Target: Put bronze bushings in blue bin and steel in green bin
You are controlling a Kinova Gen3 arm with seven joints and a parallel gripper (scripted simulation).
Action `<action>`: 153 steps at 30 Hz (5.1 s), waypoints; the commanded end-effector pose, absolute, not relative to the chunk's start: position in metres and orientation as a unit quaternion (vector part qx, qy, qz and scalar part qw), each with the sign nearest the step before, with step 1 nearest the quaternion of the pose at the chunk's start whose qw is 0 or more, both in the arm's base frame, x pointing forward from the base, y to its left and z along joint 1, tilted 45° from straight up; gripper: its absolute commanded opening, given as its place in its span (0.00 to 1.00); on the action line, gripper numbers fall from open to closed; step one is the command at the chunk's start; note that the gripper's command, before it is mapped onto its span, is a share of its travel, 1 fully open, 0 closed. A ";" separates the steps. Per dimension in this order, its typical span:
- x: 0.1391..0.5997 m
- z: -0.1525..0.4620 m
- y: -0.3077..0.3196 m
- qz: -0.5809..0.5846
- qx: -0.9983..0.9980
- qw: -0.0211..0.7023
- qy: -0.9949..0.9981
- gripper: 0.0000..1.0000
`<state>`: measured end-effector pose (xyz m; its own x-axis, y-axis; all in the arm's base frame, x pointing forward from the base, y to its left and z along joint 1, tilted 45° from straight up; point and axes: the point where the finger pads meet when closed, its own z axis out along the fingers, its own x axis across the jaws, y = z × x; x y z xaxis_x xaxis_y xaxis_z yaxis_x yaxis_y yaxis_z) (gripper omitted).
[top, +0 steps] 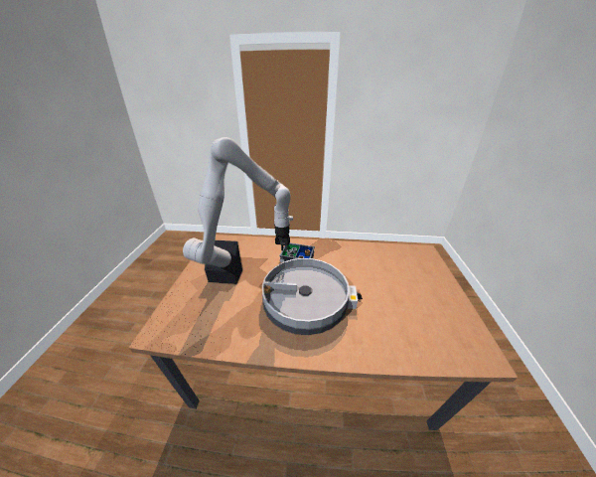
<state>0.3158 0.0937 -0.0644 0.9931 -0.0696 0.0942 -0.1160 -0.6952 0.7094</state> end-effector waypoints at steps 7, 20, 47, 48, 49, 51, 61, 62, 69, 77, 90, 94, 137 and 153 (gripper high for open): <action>0.306 -0.029 0.063 0.030 0.923 0.380 -0.054 0.40; 0.292 0.027 -0.002 0.030 0.923 0.380 -0.054 0.40; 0.274 0.097 -0.082 0.030 0.923 0.380 -0.054 0.40; 0.274 0.097 -0.082 0.030 0.923 0.380 -0.054 0.40; 0.274 0.095 -0.085 0.030 0.923 0.381 -0.054 0.40; 0.274 0.095 -0.085 0.030 0.923 0.381 -0.054 0.40; 0.274 0.080 -0.099 0.030 0.923 0.381 -0.054 0.40; 0.274 0.078 -0.101 0.030 0.923 0.381 -0.054 0.40; 0.274 0.074 -0.105 0.030 0.923 0.381 -0.054 0.40; 0.274 0.066 -0.114 0.030 0.923 0.381 -0.054 0.40; 0.275 0.061 -0.118 0.030 0.923 0.380 -0.054 0.40; 0.275 0.060 -0.119 0.030 0.923 0.380 -0.054 0.40; 0.275 0.047 -0.132 0.031 0.923 0.381 -0.054 0.00; 0.275 0.047 -0.132 0.031 0.923 0.381 -0.054 0.00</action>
<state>0.2750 -0.1328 0.0470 0.9923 -0.0765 0.0970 -0.1227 -0.7042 0.6994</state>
